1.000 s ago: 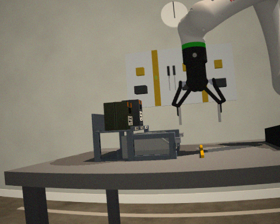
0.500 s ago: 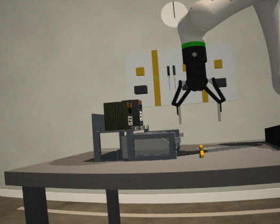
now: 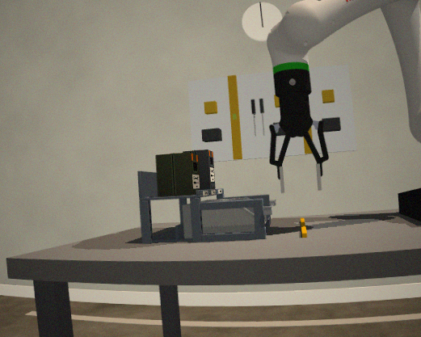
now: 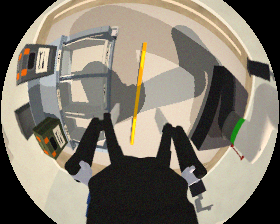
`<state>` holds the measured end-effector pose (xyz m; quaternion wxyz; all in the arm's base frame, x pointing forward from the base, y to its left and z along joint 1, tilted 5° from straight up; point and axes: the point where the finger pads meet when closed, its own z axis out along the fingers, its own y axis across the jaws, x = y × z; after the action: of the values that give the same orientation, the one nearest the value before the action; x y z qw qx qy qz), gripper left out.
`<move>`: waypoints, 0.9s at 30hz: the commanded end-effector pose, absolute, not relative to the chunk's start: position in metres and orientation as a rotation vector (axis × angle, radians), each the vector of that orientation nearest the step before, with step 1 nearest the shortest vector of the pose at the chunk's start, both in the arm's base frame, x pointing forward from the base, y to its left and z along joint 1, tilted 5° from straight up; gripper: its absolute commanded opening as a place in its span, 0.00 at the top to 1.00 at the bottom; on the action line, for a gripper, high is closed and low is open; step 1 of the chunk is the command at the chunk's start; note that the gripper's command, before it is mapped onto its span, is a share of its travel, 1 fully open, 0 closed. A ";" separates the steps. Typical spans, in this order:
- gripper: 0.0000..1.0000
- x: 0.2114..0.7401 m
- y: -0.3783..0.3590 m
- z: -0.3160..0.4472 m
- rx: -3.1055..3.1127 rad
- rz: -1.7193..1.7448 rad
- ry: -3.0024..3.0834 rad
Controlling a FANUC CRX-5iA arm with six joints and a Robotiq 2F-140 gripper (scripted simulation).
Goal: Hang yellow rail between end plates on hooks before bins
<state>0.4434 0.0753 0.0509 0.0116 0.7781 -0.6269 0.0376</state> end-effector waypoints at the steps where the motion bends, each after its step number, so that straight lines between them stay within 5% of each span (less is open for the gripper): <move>1: 0.70 0.444 0.075 0.051 2.427 0.118 -1.955; 27: 0.70 0.444 0.075 0.043 2.427 0.118 -1.955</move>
<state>0.4435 0.0753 0.0507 0.0116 0.7781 -0.6269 0.0376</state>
